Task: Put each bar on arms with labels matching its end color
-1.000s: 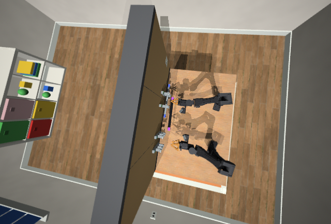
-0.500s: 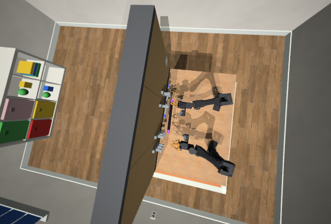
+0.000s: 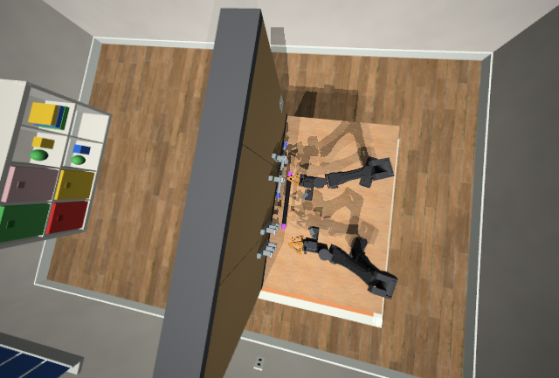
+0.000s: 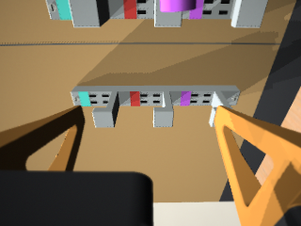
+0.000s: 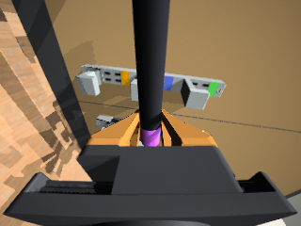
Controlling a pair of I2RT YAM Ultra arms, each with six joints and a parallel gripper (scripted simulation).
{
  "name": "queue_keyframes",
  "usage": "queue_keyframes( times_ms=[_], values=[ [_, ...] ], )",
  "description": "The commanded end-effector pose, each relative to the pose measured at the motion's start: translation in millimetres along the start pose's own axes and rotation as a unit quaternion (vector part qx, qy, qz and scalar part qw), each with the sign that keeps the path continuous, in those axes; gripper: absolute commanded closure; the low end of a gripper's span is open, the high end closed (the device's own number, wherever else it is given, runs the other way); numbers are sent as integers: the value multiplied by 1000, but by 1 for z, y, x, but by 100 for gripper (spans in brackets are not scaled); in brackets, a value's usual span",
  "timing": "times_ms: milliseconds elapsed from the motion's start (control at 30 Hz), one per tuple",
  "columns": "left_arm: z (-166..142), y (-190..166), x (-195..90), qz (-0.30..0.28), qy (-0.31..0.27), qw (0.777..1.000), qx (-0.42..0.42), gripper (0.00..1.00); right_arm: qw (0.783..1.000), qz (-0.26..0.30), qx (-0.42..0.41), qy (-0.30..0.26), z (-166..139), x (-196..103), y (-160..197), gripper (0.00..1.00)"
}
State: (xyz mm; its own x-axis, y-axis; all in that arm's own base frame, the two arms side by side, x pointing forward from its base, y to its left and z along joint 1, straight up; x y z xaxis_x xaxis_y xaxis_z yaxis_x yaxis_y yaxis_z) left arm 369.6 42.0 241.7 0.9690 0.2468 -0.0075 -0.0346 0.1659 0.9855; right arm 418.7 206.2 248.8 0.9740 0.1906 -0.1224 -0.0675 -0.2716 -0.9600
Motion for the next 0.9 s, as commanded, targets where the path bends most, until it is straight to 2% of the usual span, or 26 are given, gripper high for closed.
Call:
queue_keyframes(
  times_ms=[0, 267, 867],
  values=[
    [-4, 0, 1, 5, 6, 1000, -2, 0, 997, -60, 41, 13, -1, -3, -46, 100],
    [-4, 0, 1, 5, 6, 1000, -2, 0, 997, -60, 41, 13, 14, -3, -52, 100],
    [-4, 0, 1, 5, 6, 1000, -2, 0, 997, -60, 41, 13, 21, 5, -44, 100]
  ],
)
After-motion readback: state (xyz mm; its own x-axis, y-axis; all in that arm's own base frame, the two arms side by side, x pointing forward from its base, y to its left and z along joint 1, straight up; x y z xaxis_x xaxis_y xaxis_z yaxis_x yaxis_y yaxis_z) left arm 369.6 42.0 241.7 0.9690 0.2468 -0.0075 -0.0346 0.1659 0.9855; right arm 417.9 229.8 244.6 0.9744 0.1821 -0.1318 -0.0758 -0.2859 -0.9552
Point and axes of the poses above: on each arm, the point where the finger pads meet when closed, its own x axis out along the fingers, its own y axis across the jaws, z = x × y, the point moved 5 cm from there along -x, back along the fingers, and after that the axes turned 10 degrees about -x, right-handed, at the moved point
